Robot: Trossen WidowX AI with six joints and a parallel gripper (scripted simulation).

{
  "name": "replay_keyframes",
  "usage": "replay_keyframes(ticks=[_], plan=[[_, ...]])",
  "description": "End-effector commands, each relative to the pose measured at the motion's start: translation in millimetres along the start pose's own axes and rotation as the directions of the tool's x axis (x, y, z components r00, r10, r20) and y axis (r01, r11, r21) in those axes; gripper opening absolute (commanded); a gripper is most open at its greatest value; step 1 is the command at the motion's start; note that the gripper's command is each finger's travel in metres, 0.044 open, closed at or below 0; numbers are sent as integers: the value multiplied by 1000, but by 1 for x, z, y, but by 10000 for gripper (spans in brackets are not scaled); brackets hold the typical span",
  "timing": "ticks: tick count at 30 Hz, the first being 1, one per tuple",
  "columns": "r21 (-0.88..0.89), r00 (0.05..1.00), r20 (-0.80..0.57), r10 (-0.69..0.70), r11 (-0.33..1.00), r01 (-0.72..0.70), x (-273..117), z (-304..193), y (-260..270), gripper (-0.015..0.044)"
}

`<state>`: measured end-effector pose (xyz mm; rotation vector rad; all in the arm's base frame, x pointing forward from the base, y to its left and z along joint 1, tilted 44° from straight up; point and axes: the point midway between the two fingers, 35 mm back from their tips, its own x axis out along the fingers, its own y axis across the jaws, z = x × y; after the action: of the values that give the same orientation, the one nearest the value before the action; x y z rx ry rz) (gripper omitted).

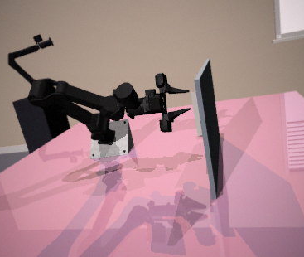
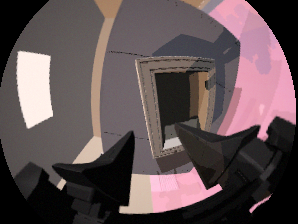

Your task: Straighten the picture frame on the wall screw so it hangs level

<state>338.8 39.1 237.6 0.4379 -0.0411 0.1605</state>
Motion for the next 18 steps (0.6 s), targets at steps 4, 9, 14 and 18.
replay_keyframes(ticks=[4, 9, 14, 18], plan=[[4, 1000, 8, 0, 1000, 0, 13, 3, 1, 260], [4, 1000, 8, 0, 1000, 0, 21, 3, 1, 260], [4, 1000, 8, 0, 1000, 0, 29, 3, 1, 260], [4, 1000, 9, 0, 1000, 0, 33, 3, 0, 260]])
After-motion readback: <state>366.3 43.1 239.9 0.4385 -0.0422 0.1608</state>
